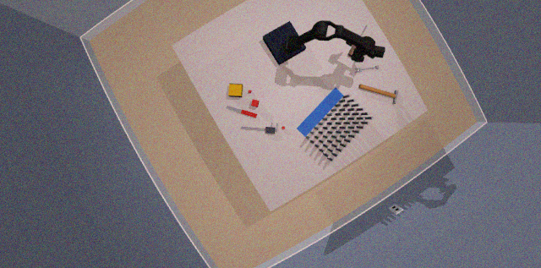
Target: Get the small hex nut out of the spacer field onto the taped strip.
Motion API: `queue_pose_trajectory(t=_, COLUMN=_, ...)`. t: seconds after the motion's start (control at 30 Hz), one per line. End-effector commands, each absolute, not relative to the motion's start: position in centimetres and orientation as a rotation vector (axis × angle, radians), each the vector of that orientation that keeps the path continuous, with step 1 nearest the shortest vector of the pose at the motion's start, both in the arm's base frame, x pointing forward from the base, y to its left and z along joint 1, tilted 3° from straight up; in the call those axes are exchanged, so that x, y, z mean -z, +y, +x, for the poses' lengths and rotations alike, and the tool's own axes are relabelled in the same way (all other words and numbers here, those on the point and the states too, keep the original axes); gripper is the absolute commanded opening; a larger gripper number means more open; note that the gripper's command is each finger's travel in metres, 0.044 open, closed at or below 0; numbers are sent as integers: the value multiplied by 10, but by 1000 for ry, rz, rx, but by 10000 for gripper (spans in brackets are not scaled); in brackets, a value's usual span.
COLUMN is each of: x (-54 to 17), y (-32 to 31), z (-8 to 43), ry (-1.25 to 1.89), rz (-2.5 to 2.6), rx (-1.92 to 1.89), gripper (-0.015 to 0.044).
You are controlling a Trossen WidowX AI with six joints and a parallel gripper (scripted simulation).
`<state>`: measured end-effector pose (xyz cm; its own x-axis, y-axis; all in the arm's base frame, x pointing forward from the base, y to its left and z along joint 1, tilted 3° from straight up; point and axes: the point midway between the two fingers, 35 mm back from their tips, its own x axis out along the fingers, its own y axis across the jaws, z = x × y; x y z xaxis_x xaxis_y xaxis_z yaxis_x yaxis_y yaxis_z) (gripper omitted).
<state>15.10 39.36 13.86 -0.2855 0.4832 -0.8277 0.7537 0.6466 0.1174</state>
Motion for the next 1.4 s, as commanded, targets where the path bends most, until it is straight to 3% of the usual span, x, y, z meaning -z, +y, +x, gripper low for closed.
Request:
queue_pose_trajectory(t=0.0, x=-141, y=395, z=148, ry=1953, rz=983, rx=426, gripper=440)
queue_pose_trajectory(t=0.27, x=-84, y=403, z=152, ry=1953, rz=983, rx=426, gripper=440)
queue_pose_trajectory(t=0.77, x=-81, y=402, z=152, ry=1953, rz=983, rx=426, gripper=440)
queue_pose_trajectory(t=0.97, x=-81, y=402, z=152, ry=1953, rz=983, rx=426, gripper=282)
queue_pose_trajectory(t=1.37, x=-79, y=403, z=152, ry=1953, rz=983, rx=426, gripper=280)
